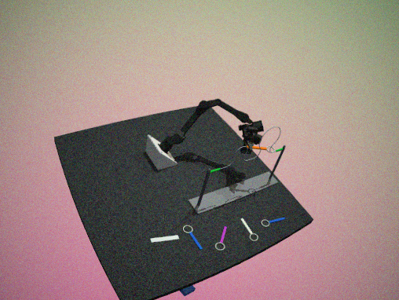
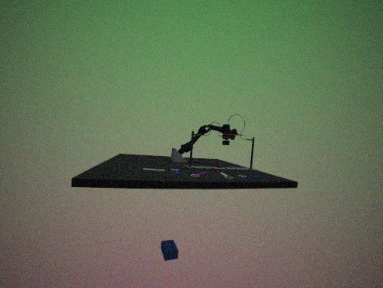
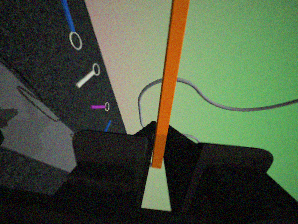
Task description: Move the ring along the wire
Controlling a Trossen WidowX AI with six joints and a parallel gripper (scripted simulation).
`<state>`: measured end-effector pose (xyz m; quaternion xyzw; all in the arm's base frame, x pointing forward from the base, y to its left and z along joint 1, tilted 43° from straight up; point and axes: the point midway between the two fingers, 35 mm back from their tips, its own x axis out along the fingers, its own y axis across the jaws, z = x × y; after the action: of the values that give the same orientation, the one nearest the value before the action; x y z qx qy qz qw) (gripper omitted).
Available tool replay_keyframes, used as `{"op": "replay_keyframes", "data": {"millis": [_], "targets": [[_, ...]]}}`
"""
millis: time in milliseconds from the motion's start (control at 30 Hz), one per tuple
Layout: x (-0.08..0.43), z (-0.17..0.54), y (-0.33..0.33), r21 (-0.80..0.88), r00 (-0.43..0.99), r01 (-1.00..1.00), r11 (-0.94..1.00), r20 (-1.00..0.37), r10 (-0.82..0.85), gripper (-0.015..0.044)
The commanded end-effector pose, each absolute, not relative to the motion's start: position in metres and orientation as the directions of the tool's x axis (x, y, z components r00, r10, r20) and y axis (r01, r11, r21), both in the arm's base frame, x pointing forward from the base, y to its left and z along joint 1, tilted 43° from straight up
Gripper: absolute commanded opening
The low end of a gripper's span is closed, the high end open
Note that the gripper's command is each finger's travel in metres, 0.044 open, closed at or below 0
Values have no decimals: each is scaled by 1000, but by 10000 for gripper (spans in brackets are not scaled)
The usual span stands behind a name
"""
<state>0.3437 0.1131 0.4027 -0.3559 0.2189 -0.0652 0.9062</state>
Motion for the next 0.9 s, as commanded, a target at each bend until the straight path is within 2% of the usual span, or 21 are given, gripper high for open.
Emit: {"op": "replay_keyframes", "data": {"millis": [0, 700, 867], "targets": [[343, 412, 103, -726, 897, -25, 687, -319, -306, -150], [344, 461, 74, -933, 899, -7, 360, -163, -406, -150], [349, 470, 68, -957, 918, -7, 291, -122, -378, -150]]}}
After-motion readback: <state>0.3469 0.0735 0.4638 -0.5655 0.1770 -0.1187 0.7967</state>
